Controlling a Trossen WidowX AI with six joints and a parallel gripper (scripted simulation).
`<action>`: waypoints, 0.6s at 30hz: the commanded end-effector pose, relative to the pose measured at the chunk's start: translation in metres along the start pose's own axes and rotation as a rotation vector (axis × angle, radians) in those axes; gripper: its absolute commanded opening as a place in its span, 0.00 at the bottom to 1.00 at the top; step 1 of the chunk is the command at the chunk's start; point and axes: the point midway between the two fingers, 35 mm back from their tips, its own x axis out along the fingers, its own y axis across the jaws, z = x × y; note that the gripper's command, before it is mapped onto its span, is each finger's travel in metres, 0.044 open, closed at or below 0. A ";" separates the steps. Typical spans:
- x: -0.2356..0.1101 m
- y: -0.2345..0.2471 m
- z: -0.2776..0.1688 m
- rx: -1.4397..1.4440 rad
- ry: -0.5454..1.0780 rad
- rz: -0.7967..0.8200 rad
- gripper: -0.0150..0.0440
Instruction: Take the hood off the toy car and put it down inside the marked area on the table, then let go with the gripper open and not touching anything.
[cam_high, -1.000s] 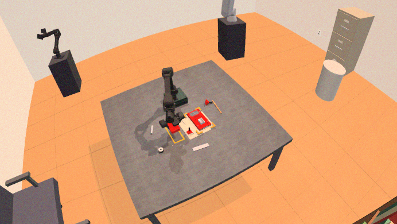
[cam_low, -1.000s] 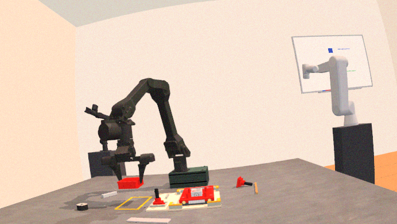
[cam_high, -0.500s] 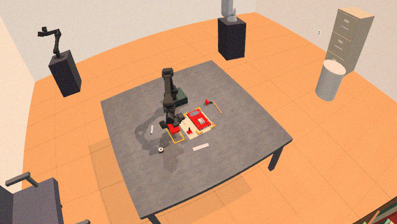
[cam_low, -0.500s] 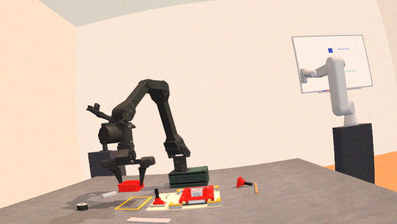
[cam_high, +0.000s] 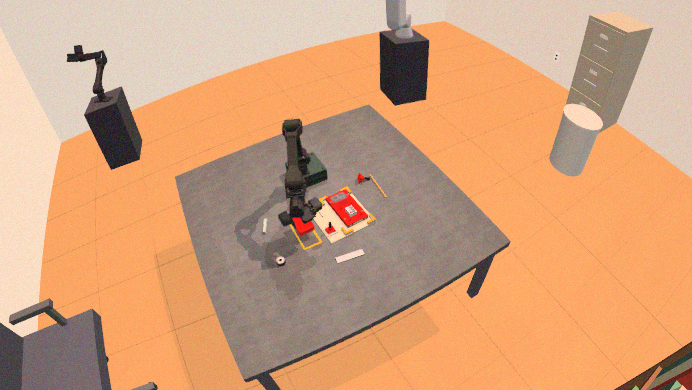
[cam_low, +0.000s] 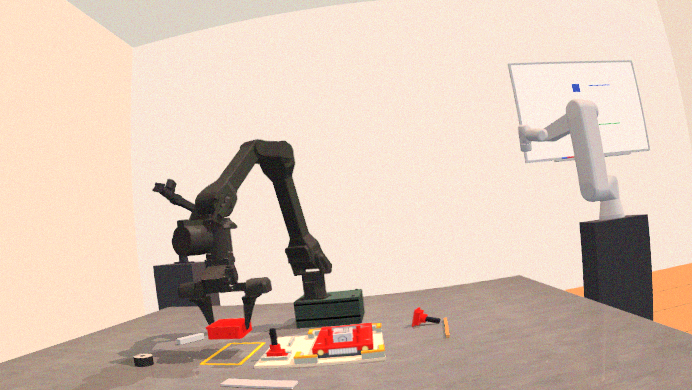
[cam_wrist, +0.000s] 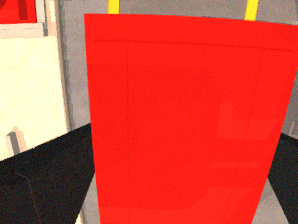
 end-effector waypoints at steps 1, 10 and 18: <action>0.003 0.000 -0.001 -0.004 0.002 -0.002 0.25; 0.010 0.000 -0.001 -0.004 0.002 -0.002 0.25; 0.015 0.000 -0.002 -0.004 0.002 -0.002 0.25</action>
